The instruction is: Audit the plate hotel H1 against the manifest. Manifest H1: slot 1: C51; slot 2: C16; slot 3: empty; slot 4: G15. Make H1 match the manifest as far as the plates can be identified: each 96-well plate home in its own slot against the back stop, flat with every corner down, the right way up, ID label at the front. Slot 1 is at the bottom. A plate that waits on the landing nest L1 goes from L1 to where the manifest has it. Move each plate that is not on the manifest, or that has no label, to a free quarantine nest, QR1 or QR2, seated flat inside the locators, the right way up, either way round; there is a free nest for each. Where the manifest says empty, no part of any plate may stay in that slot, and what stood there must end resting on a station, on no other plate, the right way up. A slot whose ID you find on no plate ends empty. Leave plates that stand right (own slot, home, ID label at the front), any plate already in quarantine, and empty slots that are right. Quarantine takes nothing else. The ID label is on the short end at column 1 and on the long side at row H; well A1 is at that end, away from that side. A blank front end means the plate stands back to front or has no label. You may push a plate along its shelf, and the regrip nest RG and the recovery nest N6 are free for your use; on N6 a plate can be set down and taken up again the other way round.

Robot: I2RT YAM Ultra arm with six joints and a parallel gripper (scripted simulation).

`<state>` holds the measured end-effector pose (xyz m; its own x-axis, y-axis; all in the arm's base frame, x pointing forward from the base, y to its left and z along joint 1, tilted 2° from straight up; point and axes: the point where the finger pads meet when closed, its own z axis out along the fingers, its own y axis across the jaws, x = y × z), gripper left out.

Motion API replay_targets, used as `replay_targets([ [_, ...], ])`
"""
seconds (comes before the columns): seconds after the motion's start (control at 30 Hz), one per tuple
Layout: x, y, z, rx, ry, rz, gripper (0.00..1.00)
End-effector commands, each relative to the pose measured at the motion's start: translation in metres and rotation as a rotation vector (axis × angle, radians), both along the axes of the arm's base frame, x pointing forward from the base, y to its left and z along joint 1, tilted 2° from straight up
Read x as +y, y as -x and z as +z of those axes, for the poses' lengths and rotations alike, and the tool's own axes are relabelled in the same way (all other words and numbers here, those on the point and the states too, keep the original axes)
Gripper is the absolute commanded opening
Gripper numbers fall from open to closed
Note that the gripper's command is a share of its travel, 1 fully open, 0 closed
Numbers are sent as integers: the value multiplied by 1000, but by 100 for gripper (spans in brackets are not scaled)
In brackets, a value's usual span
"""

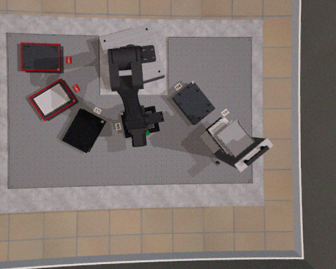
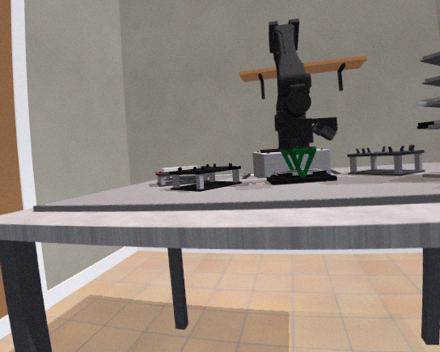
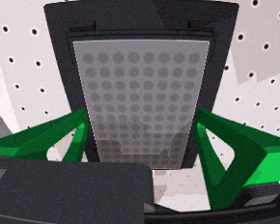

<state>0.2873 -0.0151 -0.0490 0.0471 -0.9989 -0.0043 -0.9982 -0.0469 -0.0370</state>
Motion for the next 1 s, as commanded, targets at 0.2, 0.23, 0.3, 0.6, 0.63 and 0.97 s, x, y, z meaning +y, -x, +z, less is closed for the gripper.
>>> replay_targets([
  [0.2,0,-4,2,-15,1,2,86],
  [0.23,0,-4,2,-15,1,2,86],
  [0.3,0,-4,2,-15,1,2,86],
  [0.6,0,-4,2,-15,1,2,86],
  [0.63,0,-4,2,-15,1,2,86],
  [0.97,0,-3,10,-15,1,2,86],
])
